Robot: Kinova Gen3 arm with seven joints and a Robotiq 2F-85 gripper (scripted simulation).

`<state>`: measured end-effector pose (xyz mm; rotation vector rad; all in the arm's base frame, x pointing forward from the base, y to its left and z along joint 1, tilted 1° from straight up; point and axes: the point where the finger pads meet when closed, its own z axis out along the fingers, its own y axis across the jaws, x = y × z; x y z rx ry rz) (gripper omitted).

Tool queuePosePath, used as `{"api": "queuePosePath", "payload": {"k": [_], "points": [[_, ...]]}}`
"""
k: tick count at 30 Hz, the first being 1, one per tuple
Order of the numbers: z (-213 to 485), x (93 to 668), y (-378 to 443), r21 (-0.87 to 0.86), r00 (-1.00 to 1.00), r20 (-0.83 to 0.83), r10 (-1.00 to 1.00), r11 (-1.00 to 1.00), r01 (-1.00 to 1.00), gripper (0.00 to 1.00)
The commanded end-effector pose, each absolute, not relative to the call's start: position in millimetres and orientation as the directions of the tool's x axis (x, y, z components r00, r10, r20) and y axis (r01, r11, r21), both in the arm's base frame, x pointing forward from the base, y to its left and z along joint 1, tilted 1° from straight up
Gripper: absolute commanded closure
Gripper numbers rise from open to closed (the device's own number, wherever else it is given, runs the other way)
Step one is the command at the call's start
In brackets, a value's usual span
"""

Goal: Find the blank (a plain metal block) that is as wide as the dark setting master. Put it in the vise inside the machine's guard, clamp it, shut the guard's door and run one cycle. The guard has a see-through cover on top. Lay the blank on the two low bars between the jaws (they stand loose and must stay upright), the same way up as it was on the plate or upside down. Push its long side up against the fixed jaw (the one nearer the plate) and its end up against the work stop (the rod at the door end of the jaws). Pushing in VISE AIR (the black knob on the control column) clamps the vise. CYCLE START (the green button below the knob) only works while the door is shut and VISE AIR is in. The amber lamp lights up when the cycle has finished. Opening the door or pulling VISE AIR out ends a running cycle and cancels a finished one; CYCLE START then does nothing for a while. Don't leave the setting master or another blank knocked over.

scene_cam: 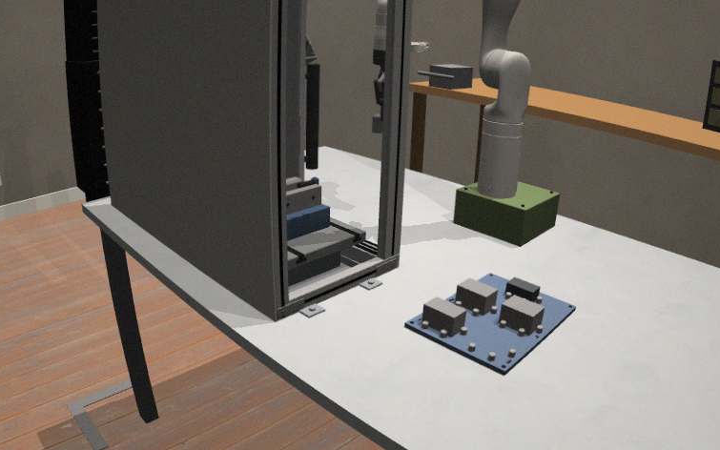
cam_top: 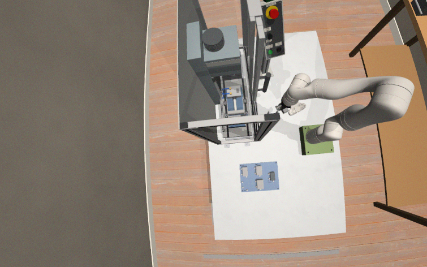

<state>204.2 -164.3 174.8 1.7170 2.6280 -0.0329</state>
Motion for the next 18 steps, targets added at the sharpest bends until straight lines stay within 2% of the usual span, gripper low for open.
{"api": "queuePosePath", "payload": {"k": [1, 5, 18], "points": [[175.2, 204.7, -164.6, -0.015, -0.425, -0.013, 0.905, 0.425, 0.905, 0.9], [175.8, 205.5, -165.0, -0.01, -0.516, -0.007, 0.857, 0.516, 0.857, 0.9], [175.2, 204.5, -165.0, -0.014, -0.554, -0.01, 0.833, 0.554, 0.833, 0.9]]}}
